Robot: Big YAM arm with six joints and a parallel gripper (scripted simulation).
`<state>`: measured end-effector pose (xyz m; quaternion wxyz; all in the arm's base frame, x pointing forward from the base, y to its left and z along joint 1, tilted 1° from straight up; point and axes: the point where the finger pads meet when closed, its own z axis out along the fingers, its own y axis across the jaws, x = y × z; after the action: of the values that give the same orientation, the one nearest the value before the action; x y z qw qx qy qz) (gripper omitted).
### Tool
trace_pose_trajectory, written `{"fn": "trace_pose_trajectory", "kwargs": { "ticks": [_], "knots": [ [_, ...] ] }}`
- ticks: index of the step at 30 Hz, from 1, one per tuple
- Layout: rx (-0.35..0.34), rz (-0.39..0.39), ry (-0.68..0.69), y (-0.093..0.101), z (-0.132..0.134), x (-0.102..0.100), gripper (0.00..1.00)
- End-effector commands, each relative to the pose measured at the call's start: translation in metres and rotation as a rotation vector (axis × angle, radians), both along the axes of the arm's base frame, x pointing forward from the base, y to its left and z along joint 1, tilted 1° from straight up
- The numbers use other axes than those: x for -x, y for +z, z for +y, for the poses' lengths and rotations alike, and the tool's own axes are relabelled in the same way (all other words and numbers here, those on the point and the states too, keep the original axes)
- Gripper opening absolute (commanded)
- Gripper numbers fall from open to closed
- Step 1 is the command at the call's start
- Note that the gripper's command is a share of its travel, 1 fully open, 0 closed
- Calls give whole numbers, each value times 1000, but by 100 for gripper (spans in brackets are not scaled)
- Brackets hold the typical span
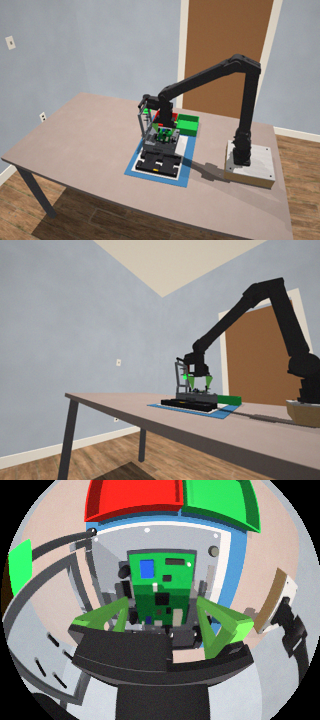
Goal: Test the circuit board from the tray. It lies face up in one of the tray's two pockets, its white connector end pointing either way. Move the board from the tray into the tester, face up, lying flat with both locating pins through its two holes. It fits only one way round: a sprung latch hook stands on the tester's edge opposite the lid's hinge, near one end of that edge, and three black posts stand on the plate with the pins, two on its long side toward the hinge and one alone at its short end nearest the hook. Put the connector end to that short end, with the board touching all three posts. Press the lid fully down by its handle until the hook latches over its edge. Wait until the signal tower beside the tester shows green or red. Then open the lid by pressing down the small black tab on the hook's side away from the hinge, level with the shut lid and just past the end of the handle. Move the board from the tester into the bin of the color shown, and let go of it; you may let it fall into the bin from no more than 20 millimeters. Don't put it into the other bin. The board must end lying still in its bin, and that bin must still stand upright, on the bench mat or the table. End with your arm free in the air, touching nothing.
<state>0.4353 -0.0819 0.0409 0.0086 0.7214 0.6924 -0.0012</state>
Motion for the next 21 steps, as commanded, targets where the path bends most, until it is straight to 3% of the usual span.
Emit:
{"fn": "trace_pose_trajectory", "kwargs": {
  "ticks": [1,21],
  "knots": [
    [2,-10,-4,-11,-7,-3,92],
    [3,-14,-5,-15,-7,-3,92]
  ]
}}
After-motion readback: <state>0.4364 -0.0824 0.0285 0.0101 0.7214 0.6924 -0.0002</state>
